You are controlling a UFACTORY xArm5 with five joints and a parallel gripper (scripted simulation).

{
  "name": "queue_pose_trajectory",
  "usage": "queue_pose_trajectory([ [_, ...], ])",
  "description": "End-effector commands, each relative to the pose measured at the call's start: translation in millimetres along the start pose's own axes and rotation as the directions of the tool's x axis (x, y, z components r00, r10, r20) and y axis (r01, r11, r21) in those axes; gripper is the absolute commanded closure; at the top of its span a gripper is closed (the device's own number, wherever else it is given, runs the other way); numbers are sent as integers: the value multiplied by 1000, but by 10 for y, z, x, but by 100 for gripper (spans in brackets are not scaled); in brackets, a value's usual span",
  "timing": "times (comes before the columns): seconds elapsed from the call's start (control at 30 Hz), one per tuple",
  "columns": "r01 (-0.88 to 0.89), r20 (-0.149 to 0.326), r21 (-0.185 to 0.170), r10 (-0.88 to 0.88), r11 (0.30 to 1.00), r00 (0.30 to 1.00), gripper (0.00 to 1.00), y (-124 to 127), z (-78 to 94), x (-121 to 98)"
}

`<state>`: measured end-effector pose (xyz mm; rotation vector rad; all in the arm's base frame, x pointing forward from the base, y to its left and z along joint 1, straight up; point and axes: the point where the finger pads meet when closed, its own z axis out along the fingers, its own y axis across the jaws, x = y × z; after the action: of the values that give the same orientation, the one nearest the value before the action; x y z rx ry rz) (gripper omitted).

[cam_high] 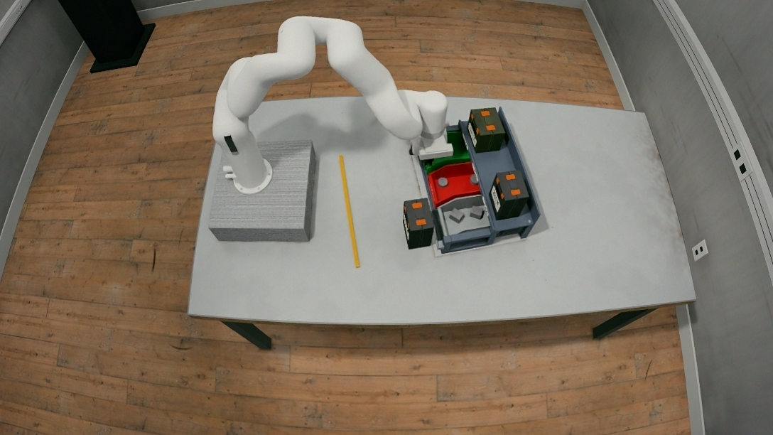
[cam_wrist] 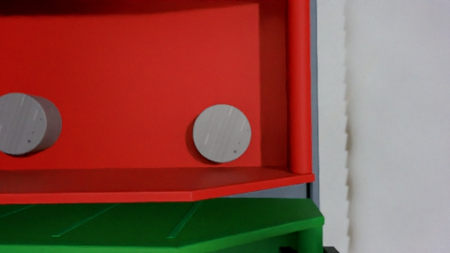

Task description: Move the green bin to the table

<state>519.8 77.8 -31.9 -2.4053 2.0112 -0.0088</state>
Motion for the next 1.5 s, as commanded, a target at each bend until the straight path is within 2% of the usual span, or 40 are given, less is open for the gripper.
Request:
queue_pose_trajectory([
  [0.0,0,1,5,0,1000,1000,100,-20,-20,1],
  [1.47,0,1,5,0,1000,1000,100,676,-16,1],
])
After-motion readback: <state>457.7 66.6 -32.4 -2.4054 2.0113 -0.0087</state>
